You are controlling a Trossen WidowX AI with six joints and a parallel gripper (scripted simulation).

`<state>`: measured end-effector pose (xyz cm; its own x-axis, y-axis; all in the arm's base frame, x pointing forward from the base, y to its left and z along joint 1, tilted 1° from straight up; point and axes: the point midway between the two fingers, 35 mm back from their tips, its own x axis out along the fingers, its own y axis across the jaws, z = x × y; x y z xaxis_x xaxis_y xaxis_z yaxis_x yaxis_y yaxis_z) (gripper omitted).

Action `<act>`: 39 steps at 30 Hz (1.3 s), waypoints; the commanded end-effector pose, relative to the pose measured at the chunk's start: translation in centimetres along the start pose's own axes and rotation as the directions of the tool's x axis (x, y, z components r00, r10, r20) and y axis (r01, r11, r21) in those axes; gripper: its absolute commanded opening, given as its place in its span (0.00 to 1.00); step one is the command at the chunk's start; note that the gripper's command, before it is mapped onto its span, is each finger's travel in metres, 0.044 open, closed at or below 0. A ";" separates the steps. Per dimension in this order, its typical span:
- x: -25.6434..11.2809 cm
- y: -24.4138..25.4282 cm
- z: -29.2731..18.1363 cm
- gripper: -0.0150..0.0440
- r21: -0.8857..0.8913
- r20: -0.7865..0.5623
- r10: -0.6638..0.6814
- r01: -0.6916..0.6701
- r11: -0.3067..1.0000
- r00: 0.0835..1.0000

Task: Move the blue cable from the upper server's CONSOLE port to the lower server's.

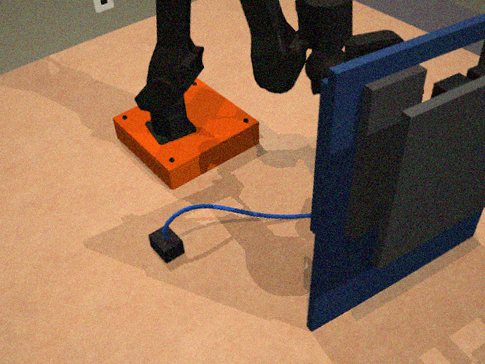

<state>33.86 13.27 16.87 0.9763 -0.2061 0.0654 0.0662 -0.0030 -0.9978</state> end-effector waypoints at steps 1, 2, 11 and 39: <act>0.0 0.0 0.0 0.25 0.006 0.005 -0.002 0.002 1.000 1.000; 0.0 0.0 0.0 0.25 0.006 0.005 -0.002 0.002 1.000 1.000; 0.0 0.0 -0.1 0.25 0.006 0.005 -0.003 0.003 1.000 1.000; 0.1 -0.1 -0.6 0.25 0.006 0.006 -0.005 0.004 1.000 1.000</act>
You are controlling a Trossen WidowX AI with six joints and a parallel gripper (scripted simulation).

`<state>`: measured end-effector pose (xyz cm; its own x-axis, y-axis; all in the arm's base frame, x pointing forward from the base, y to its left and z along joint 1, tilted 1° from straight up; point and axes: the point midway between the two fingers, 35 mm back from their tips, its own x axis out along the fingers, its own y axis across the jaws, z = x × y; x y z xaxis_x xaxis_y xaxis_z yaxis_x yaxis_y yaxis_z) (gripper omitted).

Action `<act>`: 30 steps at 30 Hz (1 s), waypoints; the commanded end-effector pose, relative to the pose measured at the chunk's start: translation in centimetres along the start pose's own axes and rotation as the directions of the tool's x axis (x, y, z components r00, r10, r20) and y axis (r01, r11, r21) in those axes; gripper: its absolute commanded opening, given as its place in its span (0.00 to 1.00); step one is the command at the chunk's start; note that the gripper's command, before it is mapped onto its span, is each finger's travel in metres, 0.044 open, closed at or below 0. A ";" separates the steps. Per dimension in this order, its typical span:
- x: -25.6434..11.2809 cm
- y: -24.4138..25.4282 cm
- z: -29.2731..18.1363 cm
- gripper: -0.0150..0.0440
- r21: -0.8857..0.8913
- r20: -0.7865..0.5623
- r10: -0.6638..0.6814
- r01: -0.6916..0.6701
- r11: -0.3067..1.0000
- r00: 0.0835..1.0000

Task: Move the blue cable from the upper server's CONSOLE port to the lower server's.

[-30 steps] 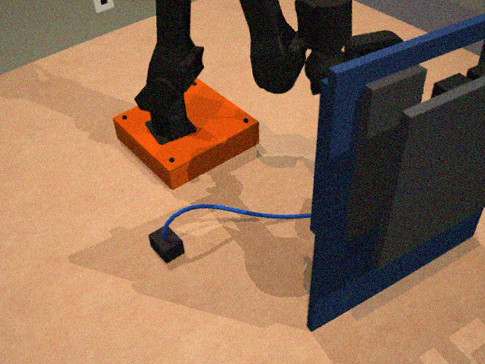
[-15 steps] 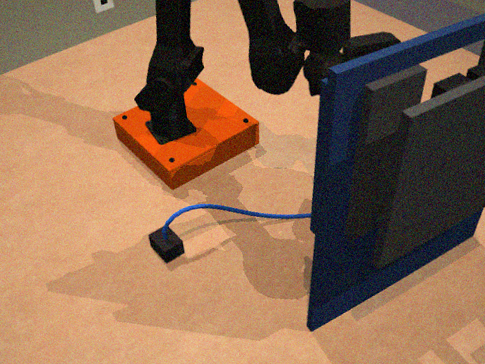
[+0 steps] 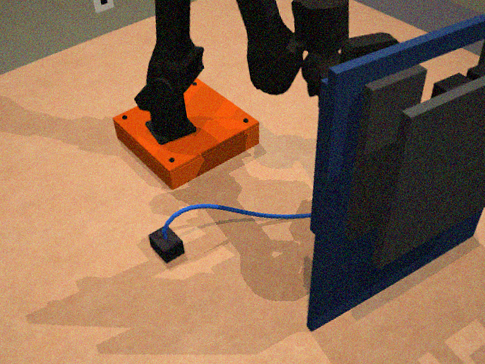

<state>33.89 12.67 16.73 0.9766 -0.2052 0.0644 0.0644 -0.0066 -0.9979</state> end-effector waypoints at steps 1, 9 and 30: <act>0.0 -0.2 0.0 0.25 0.010 0.005 -0.006 0.006 1.000 1.000; 0.0 -0.3 -0.2 0.25 0.010 0.005 -0.007 0.007 1.000 1.000; 0.1 -0.3 -0.4 0.25 0.011 0.005 -0.008 0.008 1.000 1.000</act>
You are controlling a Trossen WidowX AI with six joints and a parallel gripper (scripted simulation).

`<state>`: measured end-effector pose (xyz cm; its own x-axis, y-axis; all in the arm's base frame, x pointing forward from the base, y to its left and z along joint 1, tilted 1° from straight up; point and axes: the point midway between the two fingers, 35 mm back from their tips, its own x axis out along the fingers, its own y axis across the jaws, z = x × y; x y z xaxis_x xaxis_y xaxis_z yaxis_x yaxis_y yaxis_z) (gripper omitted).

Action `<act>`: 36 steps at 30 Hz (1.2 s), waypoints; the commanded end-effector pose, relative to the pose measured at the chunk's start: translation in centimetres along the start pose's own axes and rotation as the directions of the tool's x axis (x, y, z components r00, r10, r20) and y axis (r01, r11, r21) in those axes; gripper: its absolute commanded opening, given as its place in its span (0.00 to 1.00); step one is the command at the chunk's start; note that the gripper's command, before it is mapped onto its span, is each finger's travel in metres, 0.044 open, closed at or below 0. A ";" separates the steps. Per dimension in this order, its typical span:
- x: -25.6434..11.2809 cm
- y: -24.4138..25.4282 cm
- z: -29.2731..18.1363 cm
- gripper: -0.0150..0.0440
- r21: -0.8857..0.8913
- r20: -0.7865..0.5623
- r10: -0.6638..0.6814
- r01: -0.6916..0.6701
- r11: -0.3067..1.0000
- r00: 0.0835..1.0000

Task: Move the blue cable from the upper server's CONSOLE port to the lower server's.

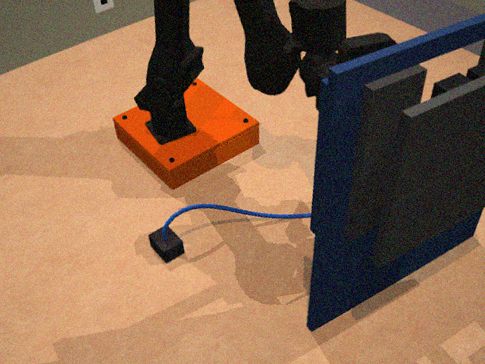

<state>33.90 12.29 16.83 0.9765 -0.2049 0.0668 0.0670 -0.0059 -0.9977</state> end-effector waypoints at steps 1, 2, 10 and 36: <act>0.0 -0.2 0.0 0.25 0.010 0.005 -0.006 0.006 1.000 1.000; 0.0 -0.2 0.0 0.25 0.010 0.005 -0.006 0.006 1.000 1.000; 0.0 -0.2 0.0 0.25 0.010 0.005 -0.006 0.006 1.000 1.000; 0.5 0.0 0.1 0.25 0.011 0.004 -0.008 0.008 1.000 1.000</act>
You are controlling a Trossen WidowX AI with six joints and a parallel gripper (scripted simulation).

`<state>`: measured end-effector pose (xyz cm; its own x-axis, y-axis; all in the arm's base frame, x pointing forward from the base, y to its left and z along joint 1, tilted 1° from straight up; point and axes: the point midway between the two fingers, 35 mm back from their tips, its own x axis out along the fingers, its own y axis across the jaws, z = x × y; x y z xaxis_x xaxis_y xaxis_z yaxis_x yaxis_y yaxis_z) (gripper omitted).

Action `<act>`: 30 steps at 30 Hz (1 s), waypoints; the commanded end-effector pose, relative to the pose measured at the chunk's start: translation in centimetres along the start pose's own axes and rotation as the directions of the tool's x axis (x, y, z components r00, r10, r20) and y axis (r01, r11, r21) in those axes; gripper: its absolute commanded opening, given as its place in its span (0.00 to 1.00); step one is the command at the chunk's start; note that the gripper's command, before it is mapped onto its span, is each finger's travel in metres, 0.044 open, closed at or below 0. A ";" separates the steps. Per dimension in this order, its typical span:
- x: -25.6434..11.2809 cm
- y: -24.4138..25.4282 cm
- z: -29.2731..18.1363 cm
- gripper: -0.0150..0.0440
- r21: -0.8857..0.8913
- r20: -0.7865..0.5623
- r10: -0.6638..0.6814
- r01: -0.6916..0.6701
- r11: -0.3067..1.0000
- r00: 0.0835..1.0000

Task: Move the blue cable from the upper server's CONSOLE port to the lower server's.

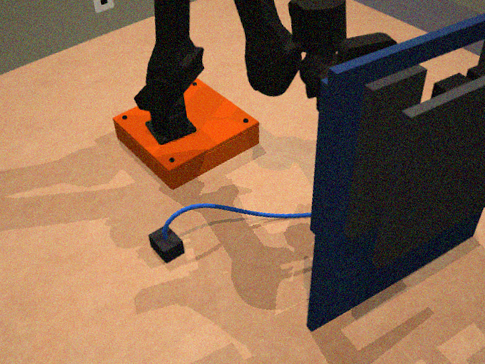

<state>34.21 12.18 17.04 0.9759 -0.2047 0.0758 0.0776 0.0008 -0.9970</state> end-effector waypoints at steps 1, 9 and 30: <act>0.1 0.2 0.2 0.25 0.002 0.004 0.001 -0.001 1.000 1.000; 0.1 0.3 0.2 0.25 0.003 0.004 0.001 -0.001 1.000 1.000; 0.1 0.7 0.3 0.25 0.002 0.003 0.004 -0.004 1.000 1.000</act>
<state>34.22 12.22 16.84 0.9742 -0.2104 0.0816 0.0855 0.0094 -0.9963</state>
